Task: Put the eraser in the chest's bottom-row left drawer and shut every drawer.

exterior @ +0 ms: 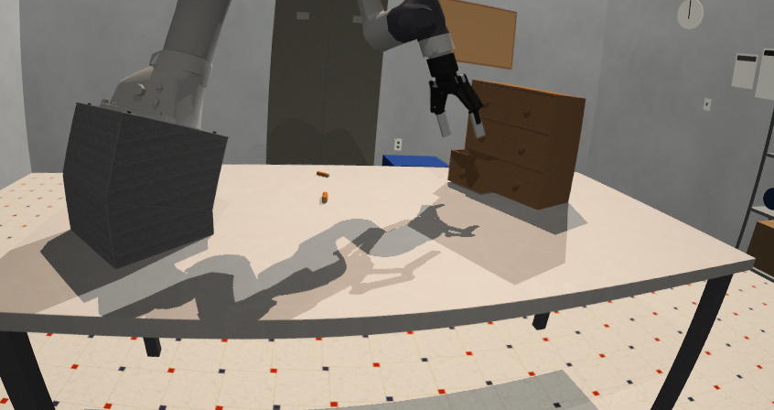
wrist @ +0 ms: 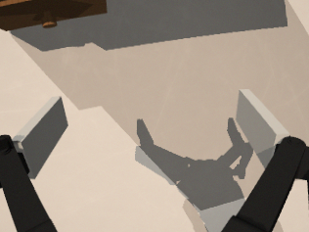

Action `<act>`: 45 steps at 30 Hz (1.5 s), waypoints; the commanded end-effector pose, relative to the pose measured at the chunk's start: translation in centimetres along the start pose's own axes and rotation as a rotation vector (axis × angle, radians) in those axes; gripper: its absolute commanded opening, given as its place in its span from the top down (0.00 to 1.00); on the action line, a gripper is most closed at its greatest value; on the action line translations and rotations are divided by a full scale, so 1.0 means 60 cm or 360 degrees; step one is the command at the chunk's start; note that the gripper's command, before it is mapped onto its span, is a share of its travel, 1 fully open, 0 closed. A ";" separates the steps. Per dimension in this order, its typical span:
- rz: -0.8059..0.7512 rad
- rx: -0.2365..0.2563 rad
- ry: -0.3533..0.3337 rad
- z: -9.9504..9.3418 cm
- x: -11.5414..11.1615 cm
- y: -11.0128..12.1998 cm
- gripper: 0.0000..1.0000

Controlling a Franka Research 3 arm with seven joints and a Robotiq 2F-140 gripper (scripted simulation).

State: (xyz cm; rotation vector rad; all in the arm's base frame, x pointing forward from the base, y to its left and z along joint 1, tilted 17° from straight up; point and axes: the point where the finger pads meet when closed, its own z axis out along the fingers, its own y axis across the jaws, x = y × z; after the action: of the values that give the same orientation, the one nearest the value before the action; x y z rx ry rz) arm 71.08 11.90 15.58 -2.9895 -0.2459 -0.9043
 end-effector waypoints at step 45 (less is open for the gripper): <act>-0.0157 0.0343 -0.0496 -0.064 -0.045 -0.079 0.00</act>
State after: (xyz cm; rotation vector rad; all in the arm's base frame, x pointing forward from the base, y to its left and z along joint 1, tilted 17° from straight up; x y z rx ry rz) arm 66.24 15.92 17.23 -2.9256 -0.4339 -0.3929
